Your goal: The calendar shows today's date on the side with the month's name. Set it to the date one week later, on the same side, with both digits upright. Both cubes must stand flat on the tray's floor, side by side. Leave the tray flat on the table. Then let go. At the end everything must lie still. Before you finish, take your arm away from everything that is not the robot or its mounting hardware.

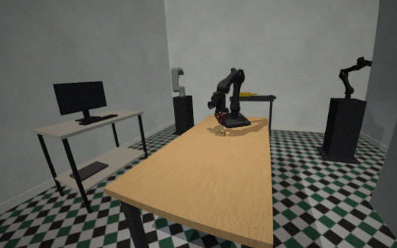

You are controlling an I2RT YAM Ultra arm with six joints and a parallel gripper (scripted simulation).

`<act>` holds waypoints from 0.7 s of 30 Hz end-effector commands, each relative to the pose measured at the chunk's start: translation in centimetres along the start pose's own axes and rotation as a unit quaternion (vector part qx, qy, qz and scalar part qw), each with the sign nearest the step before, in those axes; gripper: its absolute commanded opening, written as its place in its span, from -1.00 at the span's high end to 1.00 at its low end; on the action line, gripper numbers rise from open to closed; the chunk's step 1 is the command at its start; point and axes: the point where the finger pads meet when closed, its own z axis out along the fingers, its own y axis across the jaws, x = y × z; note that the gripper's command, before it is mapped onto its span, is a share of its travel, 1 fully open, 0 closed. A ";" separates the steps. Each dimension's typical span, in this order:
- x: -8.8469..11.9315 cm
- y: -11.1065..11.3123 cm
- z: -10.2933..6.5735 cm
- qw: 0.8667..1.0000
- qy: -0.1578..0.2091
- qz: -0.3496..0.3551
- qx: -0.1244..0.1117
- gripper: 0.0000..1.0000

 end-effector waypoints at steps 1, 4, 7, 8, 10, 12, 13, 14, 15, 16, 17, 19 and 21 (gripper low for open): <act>-0.1 0.2 -0.4 1.000 -0.001 0.000 -0.006 -1.00; -0.1 0.2 -0.4 1.000 -0.001 0.000 -0.006 -1.00; -0.1 0.2 -0.4 1.000 -0.001 0.000 -0.006 -1.00; -0.1 0.2 -0.4 1.000 -0.001 0.000 -0.006 -1.00; -0.1 0.2 -0.5 1.000 -0.001 0.000 -0.006 -1.00; -0.1 0.2 -0.7 1.000 -0.001 0.000 -0.006 -1.00; -0.1 0.2 -0.9 1.000 -0.001 0.000 -0.006 -1.00; -0.1 0.2 -1.2 1.000 -0.001 0.000 -0.006 -1.00; -0.1 0.2 -1.5 1.000 -0.001 0.000 -0.006 -1.00; -0.1 0.2 -1.9 1.000 -0.001 0.000 -0.006 -1.00; -0.1 0.2 -2.3 1.000 -0.001 0.000 -0.006 -1.00; -0.1 0.2 -2.3 1.000 -0.001 0.000 -0.006 -1.00; -0.1 0.2 -3.3 1.000 -0.001 0.000 -0.006 -1.00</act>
